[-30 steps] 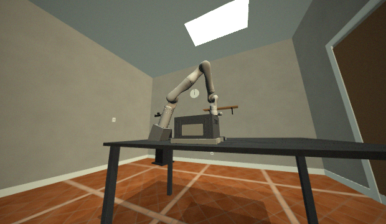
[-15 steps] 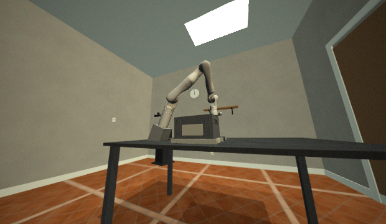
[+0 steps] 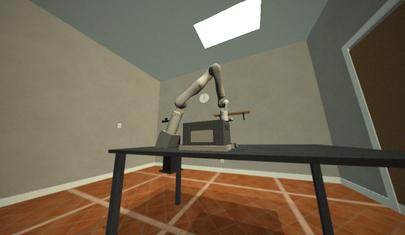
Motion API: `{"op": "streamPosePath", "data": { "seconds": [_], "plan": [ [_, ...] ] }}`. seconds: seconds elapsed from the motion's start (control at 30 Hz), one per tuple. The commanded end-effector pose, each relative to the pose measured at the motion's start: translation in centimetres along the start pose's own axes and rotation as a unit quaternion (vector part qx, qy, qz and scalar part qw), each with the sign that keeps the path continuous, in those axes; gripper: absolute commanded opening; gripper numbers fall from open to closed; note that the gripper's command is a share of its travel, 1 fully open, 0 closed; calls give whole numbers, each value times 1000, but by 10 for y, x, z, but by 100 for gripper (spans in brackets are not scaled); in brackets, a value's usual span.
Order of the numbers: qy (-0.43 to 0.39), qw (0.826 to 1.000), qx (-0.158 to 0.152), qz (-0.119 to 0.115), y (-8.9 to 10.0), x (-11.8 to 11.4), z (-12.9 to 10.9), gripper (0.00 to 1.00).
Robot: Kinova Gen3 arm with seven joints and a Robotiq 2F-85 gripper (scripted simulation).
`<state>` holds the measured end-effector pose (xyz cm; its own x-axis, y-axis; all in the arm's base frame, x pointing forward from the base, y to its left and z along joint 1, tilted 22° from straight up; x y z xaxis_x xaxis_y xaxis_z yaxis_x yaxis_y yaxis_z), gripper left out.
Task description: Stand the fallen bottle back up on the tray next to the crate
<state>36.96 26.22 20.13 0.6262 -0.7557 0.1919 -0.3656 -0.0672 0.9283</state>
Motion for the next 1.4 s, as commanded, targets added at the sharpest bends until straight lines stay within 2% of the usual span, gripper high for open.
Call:
{"op": "streamPosePath", "data": {
  "seconds": [0.0,0.5,1.37],
  "plan": [
    [0,1000,1,0,0,0,0,64],
    [0,1000,1,0,-6,0,0,64],
    [0,1000,1,0,-35,0,0,64]
  ]
}}
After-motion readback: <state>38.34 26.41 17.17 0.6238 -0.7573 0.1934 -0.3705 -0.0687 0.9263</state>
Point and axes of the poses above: the point where the finger pads meet when closed, its own y axis back along the fingers, its own x axis across the jaws, z = x × y, the point moved 8 cm from there along y, back along the fingers, and after that the axes turned 13 degrees about y, right-handed, at the moved point
